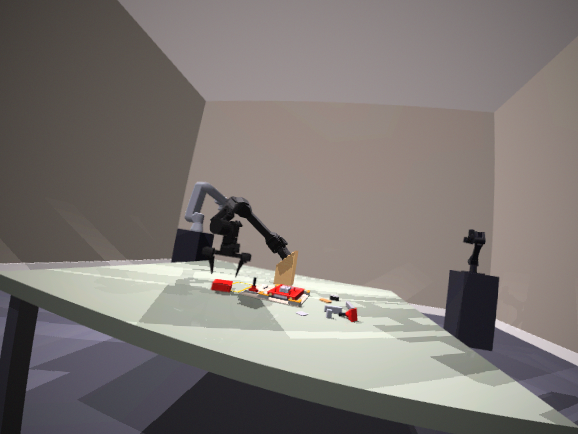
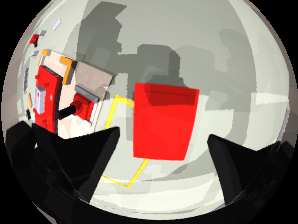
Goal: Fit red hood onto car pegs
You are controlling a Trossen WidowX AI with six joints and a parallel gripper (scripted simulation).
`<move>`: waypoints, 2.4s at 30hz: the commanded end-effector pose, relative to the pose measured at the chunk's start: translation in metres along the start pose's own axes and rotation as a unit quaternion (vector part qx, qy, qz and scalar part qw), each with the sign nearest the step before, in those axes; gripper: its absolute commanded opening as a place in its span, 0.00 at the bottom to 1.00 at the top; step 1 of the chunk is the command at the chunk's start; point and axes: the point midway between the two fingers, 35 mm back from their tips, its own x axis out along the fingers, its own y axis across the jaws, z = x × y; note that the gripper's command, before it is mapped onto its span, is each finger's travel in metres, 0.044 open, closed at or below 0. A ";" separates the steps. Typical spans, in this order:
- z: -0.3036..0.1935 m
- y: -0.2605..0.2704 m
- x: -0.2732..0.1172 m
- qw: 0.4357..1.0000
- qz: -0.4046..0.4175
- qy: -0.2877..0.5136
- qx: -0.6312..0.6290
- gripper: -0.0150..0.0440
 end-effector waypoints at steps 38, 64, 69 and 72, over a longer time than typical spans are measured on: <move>-0.003 0.001 0.030 1.000 0.001 0.002 -0.002 1.00; -0.003 0.000 0.039 1.000 -0.001 0.002 -0.001 0.91; -0.003 0.000 0.039 1.000 -0.001 0.002 -0.001 0.79; -0.003 0.000 0.039 1.000 -0.001 0.002 -0.001 0.75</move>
